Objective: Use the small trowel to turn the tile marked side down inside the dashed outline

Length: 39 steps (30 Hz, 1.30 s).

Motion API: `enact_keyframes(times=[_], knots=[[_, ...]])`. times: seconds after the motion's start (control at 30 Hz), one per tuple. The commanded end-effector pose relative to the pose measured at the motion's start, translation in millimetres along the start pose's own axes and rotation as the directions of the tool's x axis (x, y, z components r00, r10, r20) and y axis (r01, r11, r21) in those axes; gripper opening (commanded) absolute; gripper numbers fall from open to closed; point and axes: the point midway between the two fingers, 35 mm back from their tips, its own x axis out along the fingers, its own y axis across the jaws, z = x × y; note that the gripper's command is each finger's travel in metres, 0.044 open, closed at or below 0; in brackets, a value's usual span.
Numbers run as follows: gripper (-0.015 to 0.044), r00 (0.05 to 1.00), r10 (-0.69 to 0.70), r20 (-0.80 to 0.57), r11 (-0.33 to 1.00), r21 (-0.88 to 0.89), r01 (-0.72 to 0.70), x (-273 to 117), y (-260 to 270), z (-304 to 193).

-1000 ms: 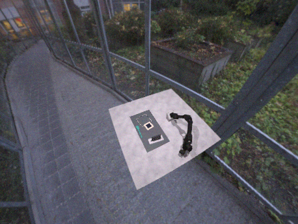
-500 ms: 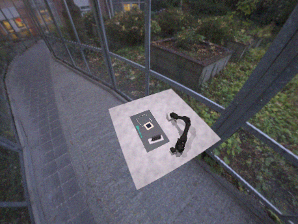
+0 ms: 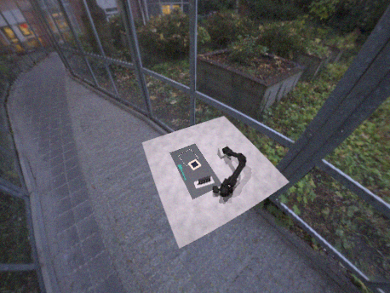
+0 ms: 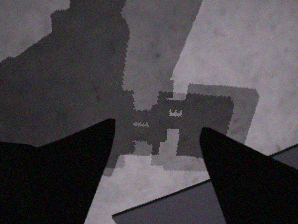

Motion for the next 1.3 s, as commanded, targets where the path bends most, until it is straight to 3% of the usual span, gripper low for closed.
enact_keyframes(times=[0.0,0.53,1.13,1.27], knots=[[0.0270,1.000,-0.006,-0.021,0.993,0.120,0.008,-4.7,-21.1,-8.4],[0.0270,0.997,0.001,-0.084,0.800,0.599,0.049,-35.5,-101.2,-57.6],[0.0270,0.997,0.059,-0.059,0.367,0.929,0.033,-78.8,-162.2,-115.2],[0.0270,0.997,0.062,-0.055,0.348,0.937,0.031,-80.6,-164.1,-117.3]])
